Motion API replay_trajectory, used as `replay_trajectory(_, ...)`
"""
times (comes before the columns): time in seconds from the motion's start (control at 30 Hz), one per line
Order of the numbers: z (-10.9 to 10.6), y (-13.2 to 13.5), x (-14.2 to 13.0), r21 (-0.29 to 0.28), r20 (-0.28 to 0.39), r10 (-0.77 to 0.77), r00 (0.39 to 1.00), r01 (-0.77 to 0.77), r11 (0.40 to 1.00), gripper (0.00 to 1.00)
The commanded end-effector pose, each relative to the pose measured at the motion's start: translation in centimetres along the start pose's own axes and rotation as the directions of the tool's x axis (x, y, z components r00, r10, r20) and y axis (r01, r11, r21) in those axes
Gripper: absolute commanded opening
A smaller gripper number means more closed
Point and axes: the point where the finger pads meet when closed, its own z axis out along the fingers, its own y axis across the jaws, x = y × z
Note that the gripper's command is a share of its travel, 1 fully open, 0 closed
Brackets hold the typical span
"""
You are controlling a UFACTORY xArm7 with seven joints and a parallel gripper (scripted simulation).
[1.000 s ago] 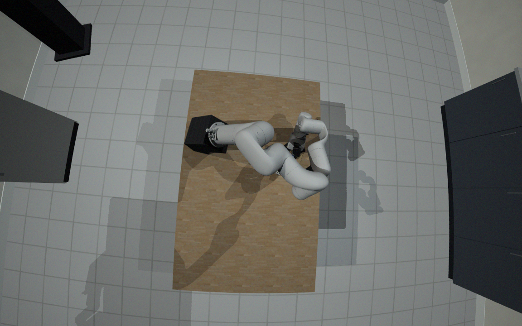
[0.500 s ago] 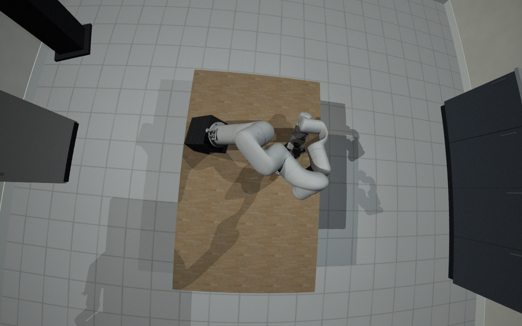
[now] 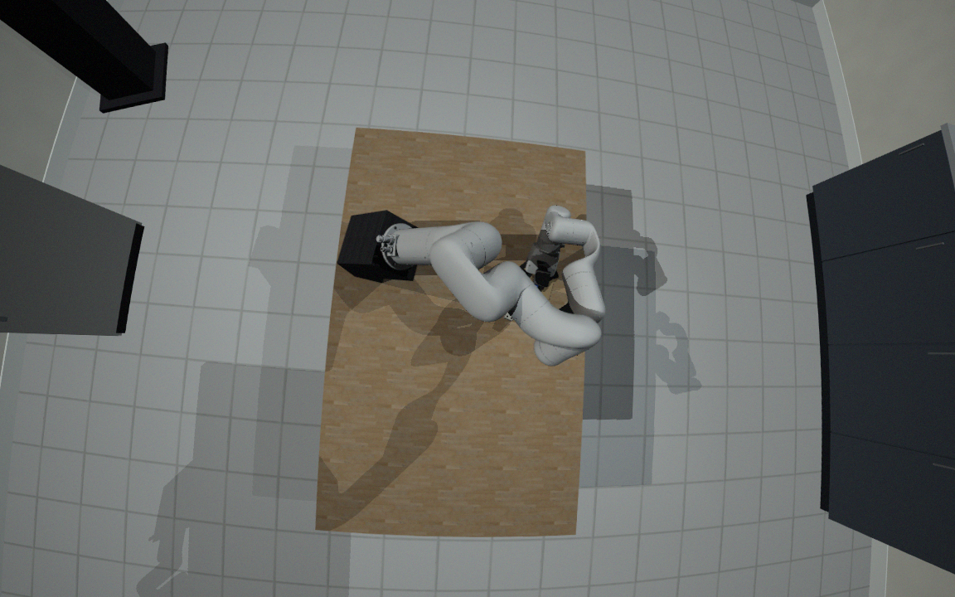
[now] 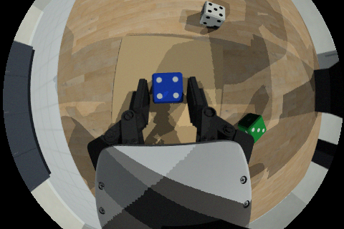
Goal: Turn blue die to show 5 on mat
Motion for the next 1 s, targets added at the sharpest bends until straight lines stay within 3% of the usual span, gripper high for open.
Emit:
replay_trajectory(0.0, -0.09, -0.06, -0.01, 0.002, 0.001, 0.0, 1.0, 0.0, 1.0, 0.47)
replay_trajectory(0.2, -0.09, -0.06, -0.01, 0.002, 0.001, 0.0, 1.0, 0.0, 1.0, 0.47)
replay_trajectory(0.23, -0.09, -0.06, -0.01, 0.002, 0.001, 0.0, 1.0, 0.0, 1.0, 0.27)
replay_trajectory(0.97, -0.09, -0.06, -0.01, 0.002, 0.001, 0.0, 1.0, 0.0, 1.0, 0.27)
